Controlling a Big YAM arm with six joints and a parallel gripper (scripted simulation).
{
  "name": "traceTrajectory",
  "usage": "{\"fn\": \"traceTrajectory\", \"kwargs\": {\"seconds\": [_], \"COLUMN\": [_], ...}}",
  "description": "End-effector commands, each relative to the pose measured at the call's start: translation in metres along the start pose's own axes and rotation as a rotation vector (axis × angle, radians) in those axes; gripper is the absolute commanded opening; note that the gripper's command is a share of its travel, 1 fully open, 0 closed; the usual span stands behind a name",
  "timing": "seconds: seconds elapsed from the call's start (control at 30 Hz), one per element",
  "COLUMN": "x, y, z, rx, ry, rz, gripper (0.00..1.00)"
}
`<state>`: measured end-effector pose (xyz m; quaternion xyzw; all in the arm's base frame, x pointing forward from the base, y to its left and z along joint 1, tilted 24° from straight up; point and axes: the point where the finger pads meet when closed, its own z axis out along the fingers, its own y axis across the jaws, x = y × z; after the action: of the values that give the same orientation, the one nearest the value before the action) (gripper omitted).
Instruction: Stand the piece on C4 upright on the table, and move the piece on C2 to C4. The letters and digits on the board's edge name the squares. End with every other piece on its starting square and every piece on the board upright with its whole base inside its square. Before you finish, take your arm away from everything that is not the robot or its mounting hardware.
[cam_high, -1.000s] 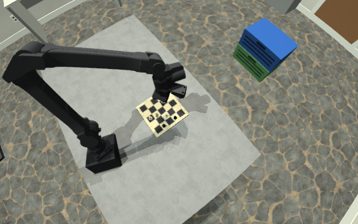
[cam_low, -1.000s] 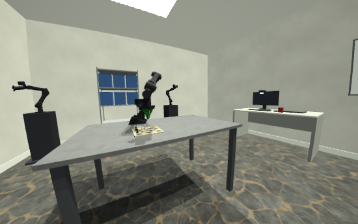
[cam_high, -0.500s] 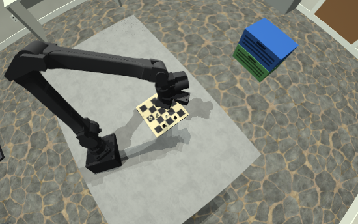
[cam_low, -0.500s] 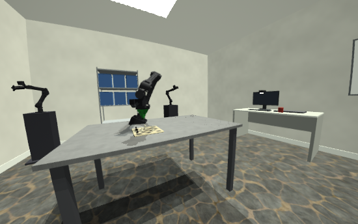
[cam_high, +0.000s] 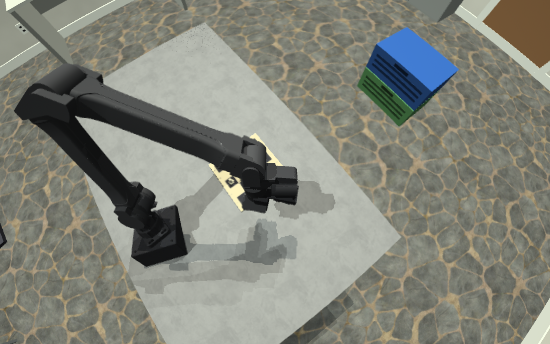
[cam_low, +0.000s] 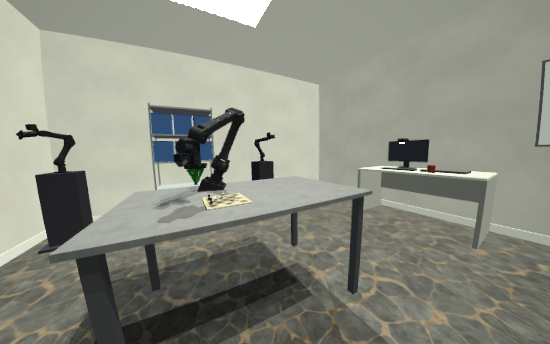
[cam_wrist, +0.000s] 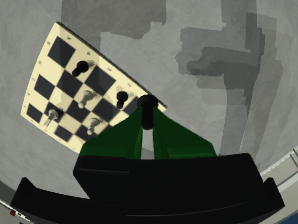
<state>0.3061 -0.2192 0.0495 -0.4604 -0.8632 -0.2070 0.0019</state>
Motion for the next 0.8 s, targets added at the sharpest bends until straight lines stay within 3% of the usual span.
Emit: {"fn": "traceTrajectory", "kwargs": {"seconds": [0.0,0.2,0.4,0.77], "x": [-0.016,-0.017,-0.004,-0.003], "y": [0.009,0.004,0.004,0.004], "z": [-0.018,-0.015,0.007,0.051], "rx": [-0.010,-0.011,-0.002,-0.004], "ry": [-0.055,-0.055,-0.009,-0.007], "rz": [-0.059,-0.048,-0.037,-0.031], "gripper": [0.00,0.00,0.00,0.00]}}
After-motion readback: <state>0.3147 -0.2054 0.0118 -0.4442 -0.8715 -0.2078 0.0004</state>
